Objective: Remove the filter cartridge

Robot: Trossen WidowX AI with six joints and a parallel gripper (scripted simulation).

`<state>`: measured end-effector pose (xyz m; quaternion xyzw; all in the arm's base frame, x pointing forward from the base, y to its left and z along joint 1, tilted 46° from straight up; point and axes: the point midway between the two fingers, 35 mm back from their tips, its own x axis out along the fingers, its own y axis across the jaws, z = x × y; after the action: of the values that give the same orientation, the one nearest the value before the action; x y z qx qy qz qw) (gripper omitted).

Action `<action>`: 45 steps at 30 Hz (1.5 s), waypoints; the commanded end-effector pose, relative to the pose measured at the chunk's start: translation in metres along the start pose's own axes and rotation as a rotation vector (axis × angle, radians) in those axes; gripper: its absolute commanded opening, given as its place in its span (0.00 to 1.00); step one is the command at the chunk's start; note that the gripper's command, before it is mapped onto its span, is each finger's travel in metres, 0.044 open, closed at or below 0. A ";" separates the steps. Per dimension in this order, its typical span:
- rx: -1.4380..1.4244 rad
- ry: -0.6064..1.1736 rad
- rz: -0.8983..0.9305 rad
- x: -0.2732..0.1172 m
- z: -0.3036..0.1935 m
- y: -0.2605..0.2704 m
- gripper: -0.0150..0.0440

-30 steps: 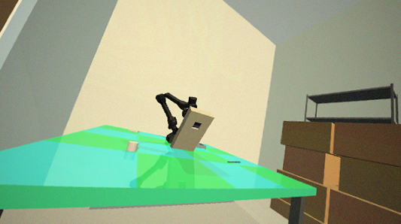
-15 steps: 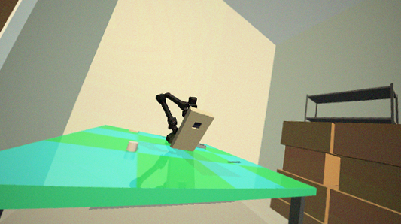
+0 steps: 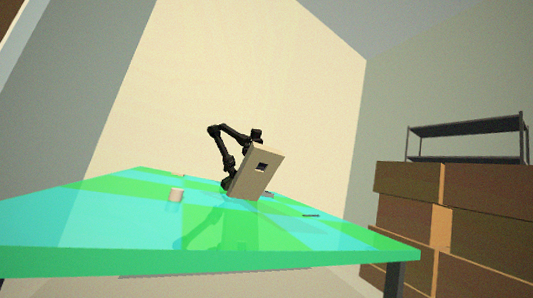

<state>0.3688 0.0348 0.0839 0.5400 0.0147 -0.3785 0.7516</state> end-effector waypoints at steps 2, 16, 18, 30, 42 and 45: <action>-0.130 0.007 -0.004 0.005 0.000 0.000 0.25; -0.613 0.009 -0.003 0.006 0.000 0.000 0.25; -0.683 0.010 -0.003 0.006 0.000 0.000 0.25; -1.101 0.010 0.000 0.006 0.000 0.000 0.25; -1.520 0.011 0.002 0.006 0.000 0.000 0.25; -1.624 0.011 0.002 0.006 0.000 0.000 0.25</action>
<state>0.3690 0.0343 0.0832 -0.1321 0.2727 -0.2617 0.9164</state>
